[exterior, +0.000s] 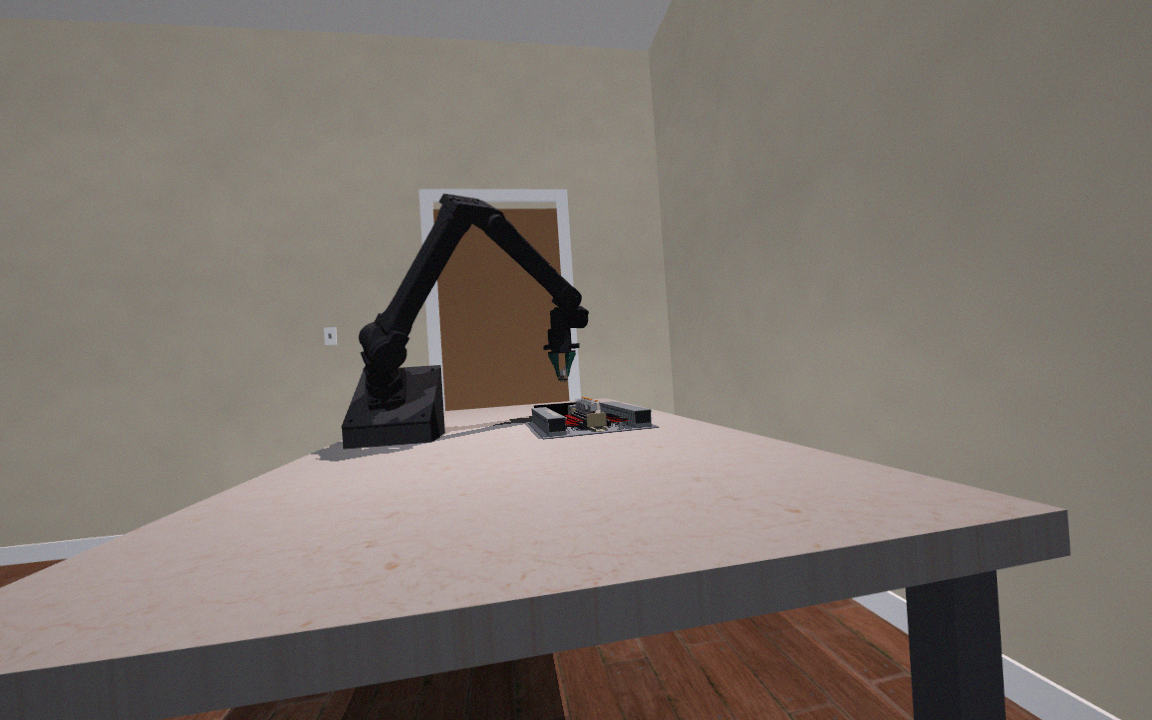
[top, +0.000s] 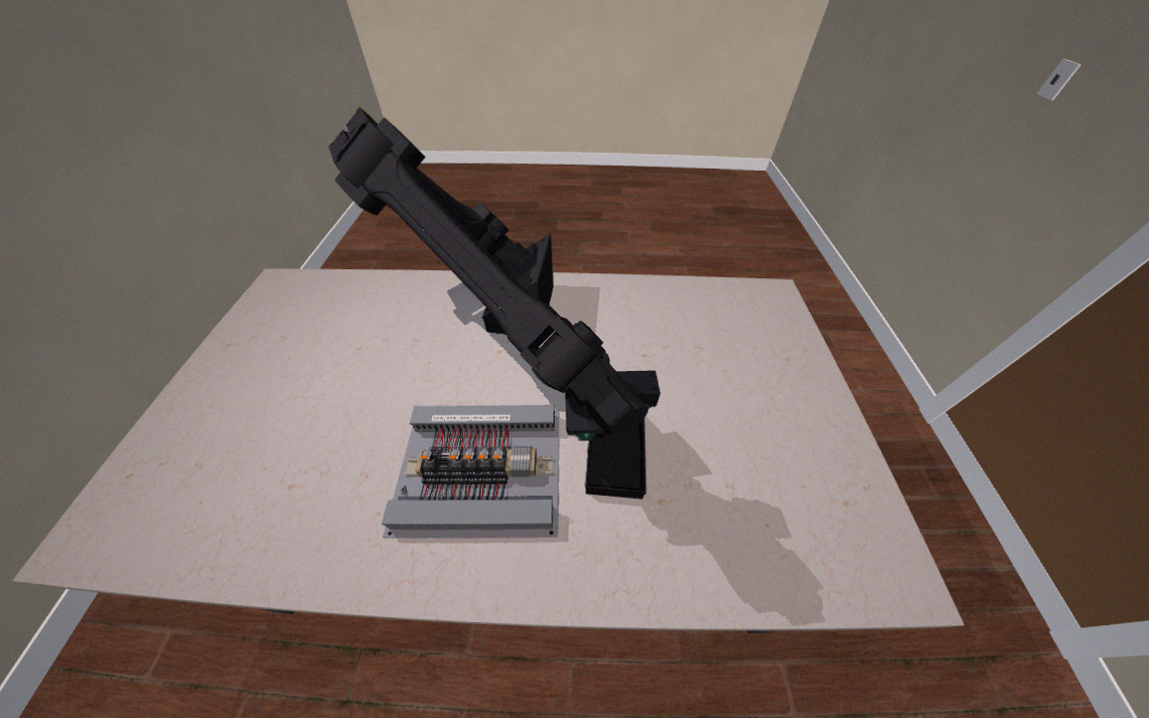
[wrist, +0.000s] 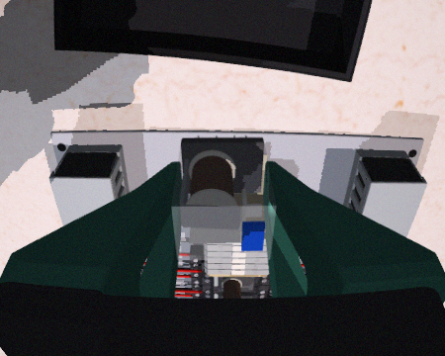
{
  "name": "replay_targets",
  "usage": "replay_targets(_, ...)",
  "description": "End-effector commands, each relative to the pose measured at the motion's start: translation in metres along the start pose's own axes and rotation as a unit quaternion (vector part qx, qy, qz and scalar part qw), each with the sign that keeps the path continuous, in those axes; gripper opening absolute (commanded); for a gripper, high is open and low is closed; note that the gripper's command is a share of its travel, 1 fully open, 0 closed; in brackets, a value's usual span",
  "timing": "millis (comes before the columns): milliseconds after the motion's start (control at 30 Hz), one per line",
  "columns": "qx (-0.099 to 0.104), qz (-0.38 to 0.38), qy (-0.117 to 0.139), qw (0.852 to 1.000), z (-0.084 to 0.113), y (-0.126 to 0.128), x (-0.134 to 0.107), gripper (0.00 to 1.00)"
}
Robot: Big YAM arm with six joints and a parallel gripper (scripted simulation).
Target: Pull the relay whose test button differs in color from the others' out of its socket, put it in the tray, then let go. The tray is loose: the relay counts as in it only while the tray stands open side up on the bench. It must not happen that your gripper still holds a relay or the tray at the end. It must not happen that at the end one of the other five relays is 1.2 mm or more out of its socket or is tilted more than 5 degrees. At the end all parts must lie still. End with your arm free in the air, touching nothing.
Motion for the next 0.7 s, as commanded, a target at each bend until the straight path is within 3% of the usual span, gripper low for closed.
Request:
replay_targets(0, -0.018, -0.011, -0.006, 1.000, 0.018, -0.007, 0.025, 0.00)
replay_targets(667, -0.018, -0.011, -0.006, 1.000, 0.017, -0.004, 0.072, 0.00)
Point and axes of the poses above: the point where the finger pads meet when closed, its own z axis back along the fingers, its own y axis across the jaws, x = y × z, the point moved 9 cm from there along z, back along the fingers, and after that the axes turned 1 degree about -z, right-handed, at the moved point
